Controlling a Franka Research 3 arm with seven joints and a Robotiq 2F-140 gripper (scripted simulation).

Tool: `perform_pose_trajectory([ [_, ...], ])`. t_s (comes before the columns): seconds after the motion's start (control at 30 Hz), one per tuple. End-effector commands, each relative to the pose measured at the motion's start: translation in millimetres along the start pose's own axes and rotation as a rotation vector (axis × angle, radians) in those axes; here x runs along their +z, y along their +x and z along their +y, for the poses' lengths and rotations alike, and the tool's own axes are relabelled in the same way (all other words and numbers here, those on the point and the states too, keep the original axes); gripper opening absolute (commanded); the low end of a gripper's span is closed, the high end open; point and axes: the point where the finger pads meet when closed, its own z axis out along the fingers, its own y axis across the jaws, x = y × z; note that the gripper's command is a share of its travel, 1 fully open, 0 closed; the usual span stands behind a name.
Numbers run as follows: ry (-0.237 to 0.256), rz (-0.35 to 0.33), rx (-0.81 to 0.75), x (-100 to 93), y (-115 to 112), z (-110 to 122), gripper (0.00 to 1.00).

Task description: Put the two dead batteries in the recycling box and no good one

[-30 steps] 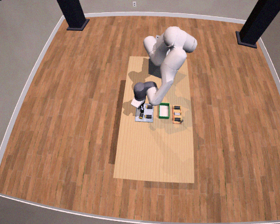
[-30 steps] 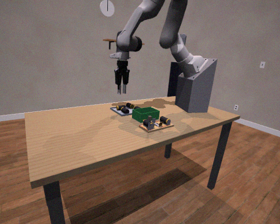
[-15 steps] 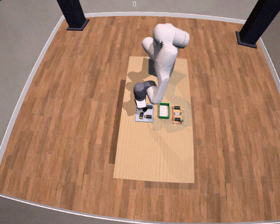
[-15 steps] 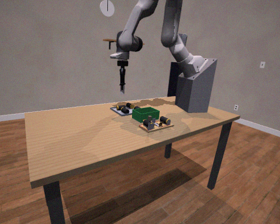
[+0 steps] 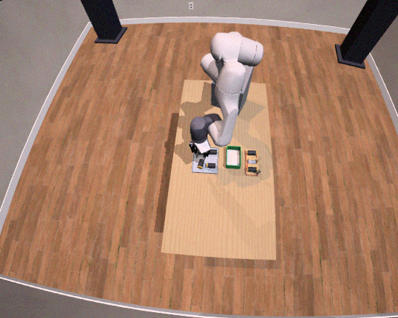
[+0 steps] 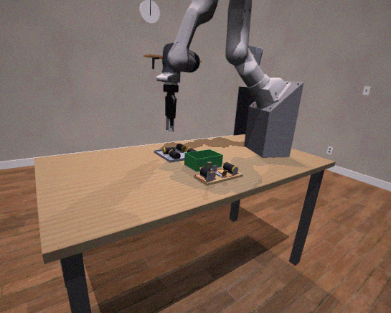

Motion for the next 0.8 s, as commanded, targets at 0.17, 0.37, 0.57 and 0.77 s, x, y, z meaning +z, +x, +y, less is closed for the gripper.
perform_pose_trajectory([
  [0.17,-0.009,0.004,-0.068,27.5,1,3,0.29],
  [0.37,-0.009,0.004,-0.068,69.1,1,3,0.29],
  [0.57,-0.009,0.004,-0.068,70.6,1,3,0.29],
  [0.77,-0.009,0.004,-0.068,70.6,1,3,0.29],
])
